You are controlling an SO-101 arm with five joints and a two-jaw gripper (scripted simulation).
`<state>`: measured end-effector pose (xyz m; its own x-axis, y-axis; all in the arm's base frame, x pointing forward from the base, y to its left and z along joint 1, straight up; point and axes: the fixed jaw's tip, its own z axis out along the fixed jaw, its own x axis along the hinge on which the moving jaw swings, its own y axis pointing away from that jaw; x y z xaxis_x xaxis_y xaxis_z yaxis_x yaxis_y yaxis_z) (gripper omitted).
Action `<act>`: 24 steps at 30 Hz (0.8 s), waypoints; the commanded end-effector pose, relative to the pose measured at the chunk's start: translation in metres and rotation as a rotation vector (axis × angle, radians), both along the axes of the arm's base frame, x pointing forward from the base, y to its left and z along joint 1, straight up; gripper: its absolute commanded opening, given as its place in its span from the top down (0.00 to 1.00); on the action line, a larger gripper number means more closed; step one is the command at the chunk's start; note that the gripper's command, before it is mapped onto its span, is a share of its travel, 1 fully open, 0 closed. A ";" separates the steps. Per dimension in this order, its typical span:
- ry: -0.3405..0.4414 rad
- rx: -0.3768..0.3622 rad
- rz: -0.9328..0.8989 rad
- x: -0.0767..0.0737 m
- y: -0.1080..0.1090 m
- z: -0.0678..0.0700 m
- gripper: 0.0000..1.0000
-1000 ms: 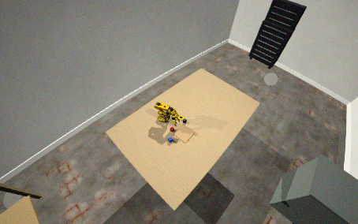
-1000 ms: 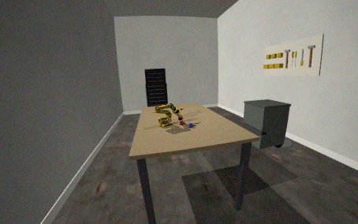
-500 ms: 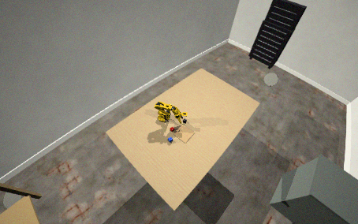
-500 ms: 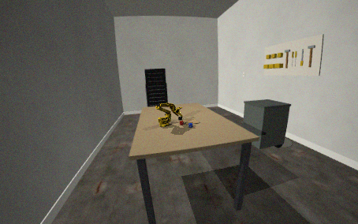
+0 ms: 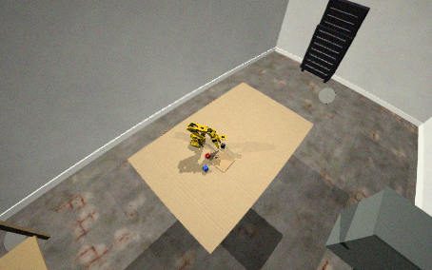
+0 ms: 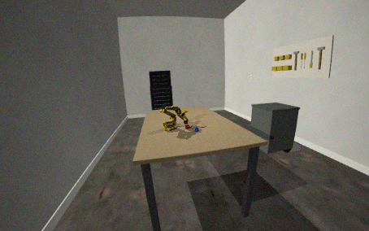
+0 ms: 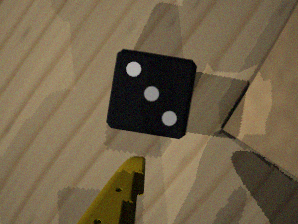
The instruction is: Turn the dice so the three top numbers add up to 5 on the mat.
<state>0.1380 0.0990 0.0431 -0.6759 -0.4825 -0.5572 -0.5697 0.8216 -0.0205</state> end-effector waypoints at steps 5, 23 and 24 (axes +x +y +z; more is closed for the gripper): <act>-0.038 0.027 0.008 0.005 0.005 0.009 0.65; -0.067 0.045 0.009 0.010 0.009 0.016 0.65; -0.067 0.045 0.009 0.010 0.009 0.016 0.65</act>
<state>0.1431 0.1023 0.0494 -0.6595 -0.4719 -0.5851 -0.5691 0.8220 -0.0214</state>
